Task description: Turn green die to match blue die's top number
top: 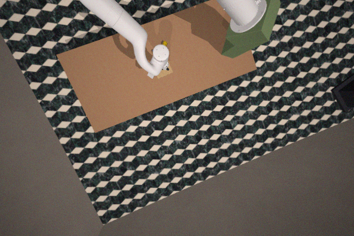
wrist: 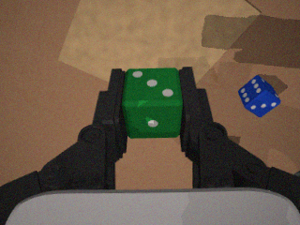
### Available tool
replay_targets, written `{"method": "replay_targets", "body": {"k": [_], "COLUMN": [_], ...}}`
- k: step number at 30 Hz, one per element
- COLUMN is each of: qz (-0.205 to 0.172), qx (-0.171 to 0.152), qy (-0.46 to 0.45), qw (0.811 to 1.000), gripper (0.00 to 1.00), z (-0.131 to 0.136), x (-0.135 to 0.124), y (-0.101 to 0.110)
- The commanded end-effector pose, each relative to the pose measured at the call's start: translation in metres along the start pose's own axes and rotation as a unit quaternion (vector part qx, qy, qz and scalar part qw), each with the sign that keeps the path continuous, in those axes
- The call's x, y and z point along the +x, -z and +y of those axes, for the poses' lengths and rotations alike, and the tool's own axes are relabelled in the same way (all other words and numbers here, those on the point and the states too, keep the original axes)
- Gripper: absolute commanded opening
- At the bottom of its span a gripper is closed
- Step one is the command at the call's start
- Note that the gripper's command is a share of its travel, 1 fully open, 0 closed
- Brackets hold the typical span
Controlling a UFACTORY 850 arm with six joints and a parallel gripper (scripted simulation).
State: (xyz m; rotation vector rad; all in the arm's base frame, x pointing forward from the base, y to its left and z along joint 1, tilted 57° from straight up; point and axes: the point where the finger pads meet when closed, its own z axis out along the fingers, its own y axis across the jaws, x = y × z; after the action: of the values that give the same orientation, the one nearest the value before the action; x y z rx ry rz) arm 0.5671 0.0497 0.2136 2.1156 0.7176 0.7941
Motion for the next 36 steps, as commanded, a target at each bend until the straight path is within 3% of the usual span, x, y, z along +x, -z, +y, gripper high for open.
{"method": "replay_targets", "body": {"k": [1, 3, 5, 7, 10, 20, 23, 25, 28, 36], "qz": [0.062, 0.1, 0.1, 0.144, 0.169, 0.297, 0.3, 0.35, 0.373, 0.47], "qx": [-0.001, 0.0, 0.0, -0.001, 0.0, 0.0, 0.0, 0.0, 0.001, 0.001], "qy": [-0.001, -0.001, -0.001, -0.001, -0.001, -0.001, -0.002, -0.001, -0.003, -0.002], "qw": [0.998, 0.995, 0.995, 0.99, 0.986, 0.955, 0.954, 0.937, 0.928, 0.883], "gripper": [0.27, 0.27, 0.27, 0.27, 0.27, 0.27, 0.27, 0.27, 0.27, 0.27], "z": [0.0008, 0.0005, 0.0005, 0.001, 0.0005, 0.0005, 0.0005, 0.0004, 0.0003, 0.0002], "x": [-0.0003, -0.0007, -0.0007, -0.0016, -0.0018, -0.0036, -0.0037, -0.0041, -0.0049, -0.0054], "y": [-0.0002, -0.0003, -0.0003, -0.0012, -0.0009, -0.0022, -0.0021, -0.0028, -0.0022, -0.0035]}}
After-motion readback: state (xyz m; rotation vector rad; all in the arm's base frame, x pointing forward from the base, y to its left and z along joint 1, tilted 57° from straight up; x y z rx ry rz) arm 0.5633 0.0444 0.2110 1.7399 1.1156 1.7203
